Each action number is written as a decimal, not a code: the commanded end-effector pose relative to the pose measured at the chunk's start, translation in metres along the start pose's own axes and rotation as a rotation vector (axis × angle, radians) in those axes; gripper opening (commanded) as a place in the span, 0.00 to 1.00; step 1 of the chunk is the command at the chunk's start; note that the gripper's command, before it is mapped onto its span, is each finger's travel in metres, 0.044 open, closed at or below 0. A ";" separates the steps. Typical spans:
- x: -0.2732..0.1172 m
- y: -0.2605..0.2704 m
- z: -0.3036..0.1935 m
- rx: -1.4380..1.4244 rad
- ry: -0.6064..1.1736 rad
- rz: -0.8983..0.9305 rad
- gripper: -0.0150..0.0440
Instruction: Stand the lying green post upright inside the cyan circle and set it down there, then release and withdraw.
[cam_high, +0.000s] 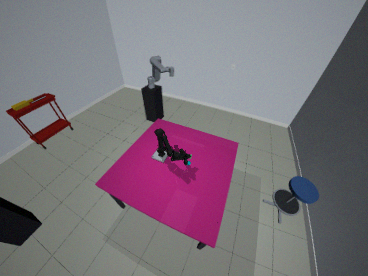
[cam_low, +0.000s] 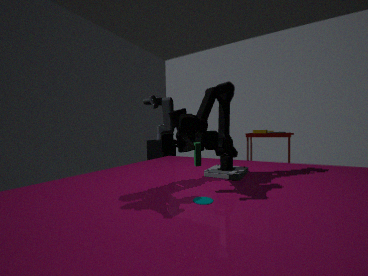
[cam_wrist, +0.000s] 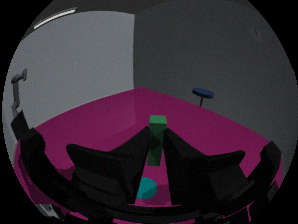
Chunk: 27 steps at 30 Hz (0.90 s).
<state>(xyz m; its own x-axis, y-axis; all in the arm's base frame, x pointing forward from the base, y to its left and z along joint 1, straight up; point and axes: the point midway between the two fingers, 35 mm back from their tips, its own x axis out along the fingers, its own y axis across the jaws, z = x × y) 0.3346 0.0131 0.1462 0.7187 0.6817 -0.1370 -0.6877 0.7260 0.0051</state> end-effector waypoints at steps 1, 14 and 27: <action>-0.003 0.004 -0.001 0.001 -0.012 0.011 0.29; -0.014 0.017 -0.001 -0.030 -0.054 0.039 0.29; -0.015 0.018 -0.001 -0.032 -0.056 0.041 0.29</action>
<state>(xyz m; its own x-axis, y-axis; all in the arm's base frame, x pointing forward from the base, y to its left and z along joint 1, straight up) 0.3125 0.0152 0.1472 0.6979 0.7113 -0.0836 -0.7152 0.6984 -0.0270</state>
